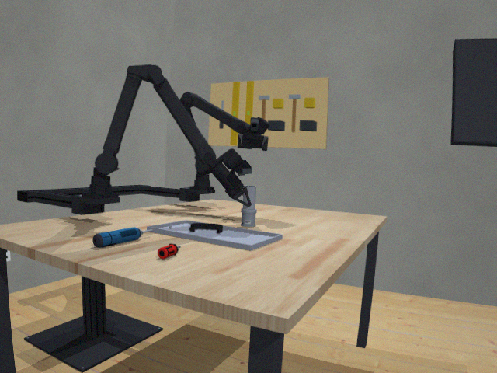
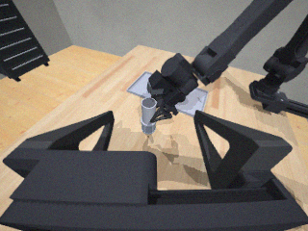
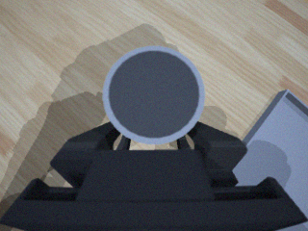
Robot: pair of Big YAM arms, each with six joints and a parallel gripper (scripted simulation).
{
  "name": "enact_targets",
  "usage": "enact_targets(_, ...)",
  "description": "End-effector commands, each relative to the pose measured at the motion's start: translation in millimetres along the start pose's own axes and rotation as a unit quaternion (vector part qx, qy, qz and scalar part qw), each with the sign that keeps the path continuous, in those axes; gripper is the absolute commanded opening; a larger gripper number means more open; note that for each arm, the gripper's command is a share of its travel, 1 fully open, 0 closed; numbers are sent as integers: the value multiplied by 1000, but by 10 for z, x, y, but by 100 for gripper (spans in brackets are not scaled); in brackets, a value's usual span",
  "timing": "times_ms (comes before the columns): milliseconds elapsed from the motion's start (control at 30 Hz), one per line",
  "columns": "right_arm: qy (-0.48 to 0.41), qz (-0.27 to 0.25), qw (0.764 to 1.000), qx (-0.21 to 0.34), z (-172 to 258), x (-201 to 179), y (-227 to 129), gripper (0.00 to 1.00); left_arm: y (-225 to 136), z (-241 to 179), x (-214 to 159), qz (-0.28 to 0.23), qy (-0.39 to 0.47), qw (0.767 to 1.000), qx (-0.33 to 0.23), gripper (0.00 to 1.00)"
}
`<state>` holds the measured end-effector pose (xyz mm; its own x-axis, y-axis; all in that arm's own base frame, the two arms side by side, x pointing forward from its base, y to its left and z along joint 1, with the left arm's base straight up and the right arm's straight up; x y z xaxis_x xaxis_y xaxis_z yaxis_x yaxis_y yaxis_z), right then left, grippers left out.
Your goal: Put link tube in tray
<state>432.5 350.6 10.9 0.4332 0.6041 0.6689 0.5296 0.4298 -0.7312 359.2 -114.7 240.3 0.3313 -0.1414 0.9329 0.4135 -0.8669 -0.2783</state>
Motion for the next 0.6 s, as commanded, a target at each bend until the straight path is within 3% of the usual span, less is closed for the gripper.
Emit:
enact_targets(0, 7, -49, 999, -11, -116, 432, -47, 46, 0, 104, 360, -20, 44, 999, 5, 100)
enact_targets(300, 10, -82, 996, -18, -171, 698, -205, 46, 0, 104, 360, -20, 44, 999, 5, 100)
enact_targets(567, 10, -53, 998, -12, -156, 631, -273, 46, 0, 104, 360, -20, 44, 999, 5, 100)
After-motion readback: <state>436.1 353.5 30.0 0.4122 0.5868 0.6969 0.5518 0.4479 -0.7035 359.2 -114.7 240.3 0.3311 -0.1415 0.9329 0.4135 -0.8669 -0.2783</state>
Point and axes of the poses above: on each arm, the point where the finger pads meet when closed, its own y axis out along the fingers, its own z axis across the jaws, x = y × z, the point moved 3 cm from there along -y, back along the fingers, and after that the axes turned 11 degrees about -y, right-handed, at the moved point
